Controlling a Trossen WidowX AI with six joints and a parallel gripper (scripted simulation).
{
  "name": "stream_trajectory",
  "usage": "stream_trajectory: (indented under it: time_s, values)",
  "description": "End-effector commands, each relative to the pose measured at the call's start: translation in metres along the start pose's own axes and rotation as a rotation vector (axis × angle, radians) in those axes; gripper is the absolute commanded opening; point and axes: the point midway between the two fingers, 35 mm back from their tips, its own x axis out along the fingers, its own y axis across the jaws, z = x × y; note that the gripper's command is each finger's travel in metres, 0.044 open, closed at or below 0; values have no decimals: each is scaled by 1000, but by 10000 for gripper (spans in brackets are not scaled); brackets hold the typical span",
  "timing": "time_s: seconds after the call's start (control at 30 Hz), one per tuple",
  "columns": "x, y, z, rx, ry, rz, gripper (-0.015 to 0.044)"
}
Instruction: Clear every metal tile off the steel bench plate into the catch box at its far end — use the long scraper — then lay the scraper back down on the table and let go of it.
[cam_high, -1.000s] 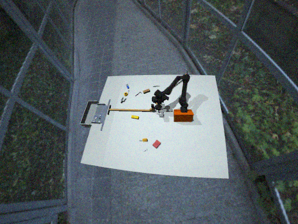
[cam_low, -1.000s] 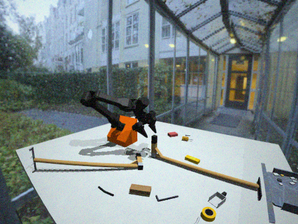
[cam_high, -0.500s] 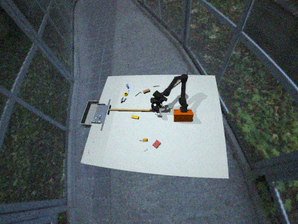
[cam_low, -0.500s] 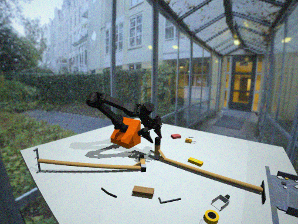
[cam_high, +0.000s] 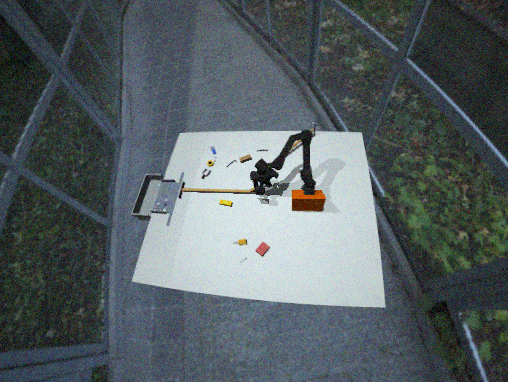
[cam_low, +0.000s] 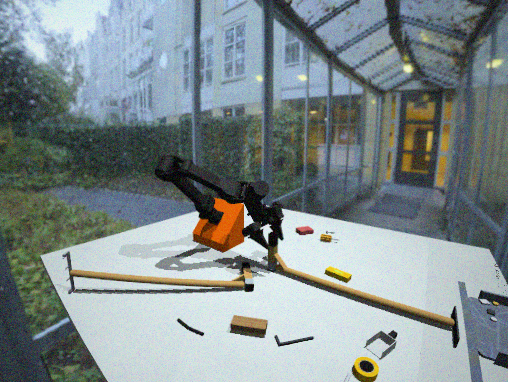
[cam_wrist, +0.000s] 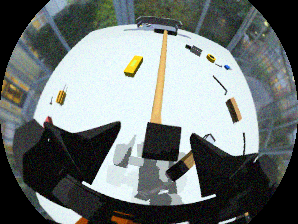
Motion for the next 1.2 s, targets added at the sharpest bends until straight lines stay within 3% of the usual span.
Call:
stream_trajectory:
  time_s: [0.0, 0.27, 0.67, 0.87, 0.97, 1.17]
  values:
    - [6, 0, -2, -7, 2, 2, 440]
    - [19, -1, -3, -9, -2, -3, 440]
    - [15, -2, -2, -2, -3, -5, 125]
    - [15, -2, -2, -2, -3, -5, 85]
    - [15, -2, -1, -2, -3, -5, 6]
    - [13, -1, 0, -4, -3, -5, 0]
